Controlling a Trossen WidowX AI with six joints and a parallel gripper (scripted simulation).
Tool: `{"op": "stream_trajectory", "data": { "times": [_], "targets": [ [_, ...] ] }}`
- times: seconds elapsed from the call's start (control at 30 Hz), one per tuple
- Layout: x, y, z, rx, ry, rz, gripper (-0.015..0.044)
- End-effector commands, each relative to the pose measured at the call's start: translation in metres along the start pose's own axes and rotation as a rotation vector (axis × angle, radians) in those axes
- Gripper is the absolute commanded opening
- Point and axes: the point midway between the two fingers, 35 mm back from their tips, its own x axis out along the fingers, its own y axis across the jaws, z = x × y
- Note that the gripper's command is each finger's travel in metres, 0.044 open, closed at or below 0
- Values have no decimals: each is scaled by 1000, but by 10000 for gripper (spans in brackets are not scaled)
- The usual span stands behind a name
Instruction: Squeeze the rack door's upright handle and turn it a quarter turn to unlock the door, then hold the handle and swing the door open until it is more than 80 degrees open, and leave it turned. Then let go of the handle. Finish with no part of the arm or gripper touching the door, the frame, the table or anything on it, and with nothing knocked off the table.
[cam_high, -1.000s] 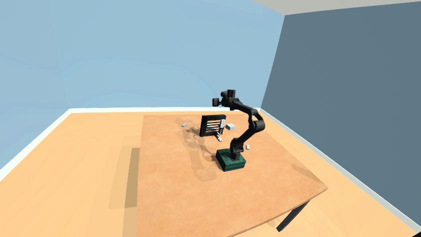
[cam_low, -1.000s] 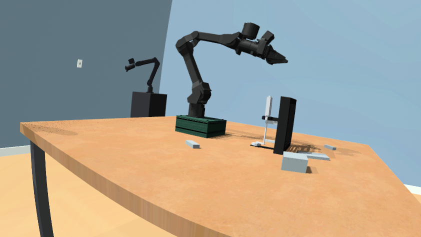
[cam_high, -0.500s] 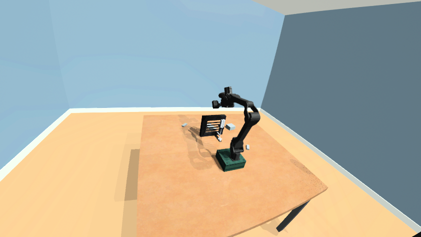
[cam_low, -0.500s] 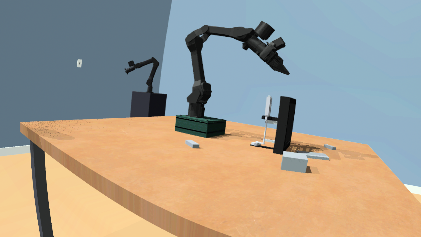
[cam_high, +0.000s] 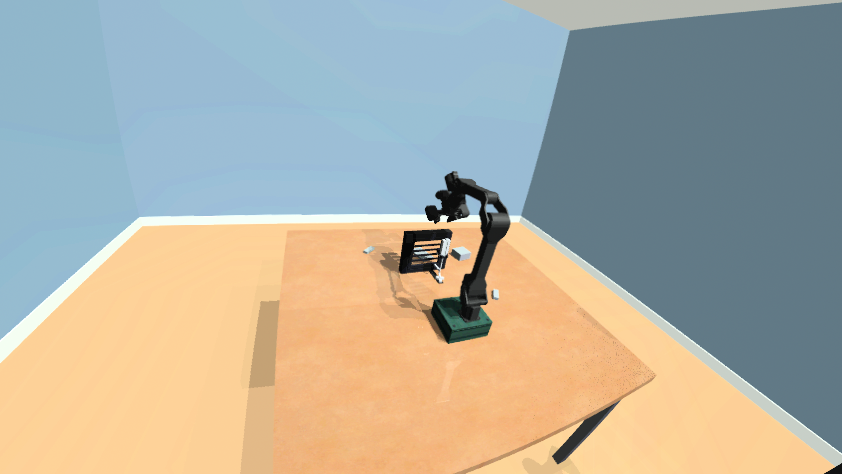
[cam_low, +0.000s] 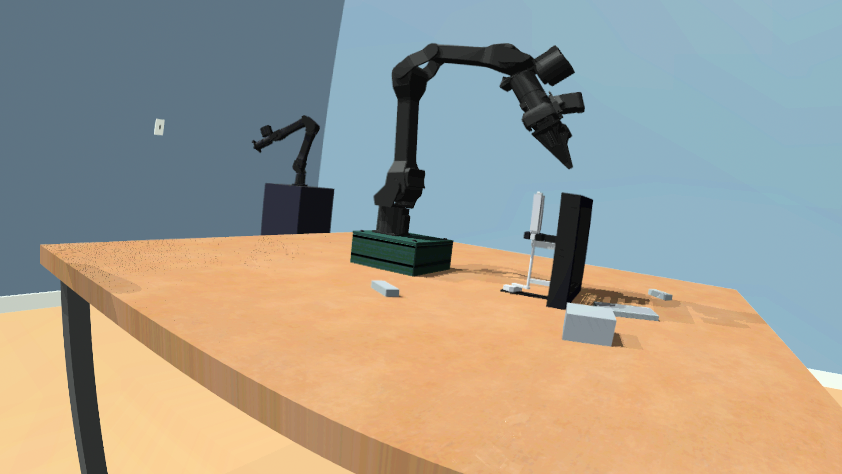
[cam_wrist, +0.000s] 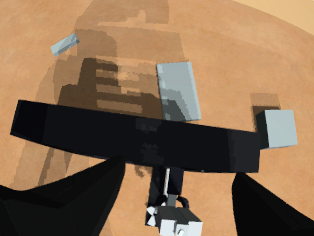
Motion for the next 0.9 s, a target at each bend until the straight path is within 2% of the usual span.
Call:
{"op": "stream_trajectory", "data": {
  "times": [0.0, 0.67, 0.87],
  "targets": [
    [6, -4, -6, -6, 101, 5, 281],
    [12, -17, -40, -16, 560, 71, 281],
    [12, -18, -42, -15, 576, 74, 281]
  ]
}}
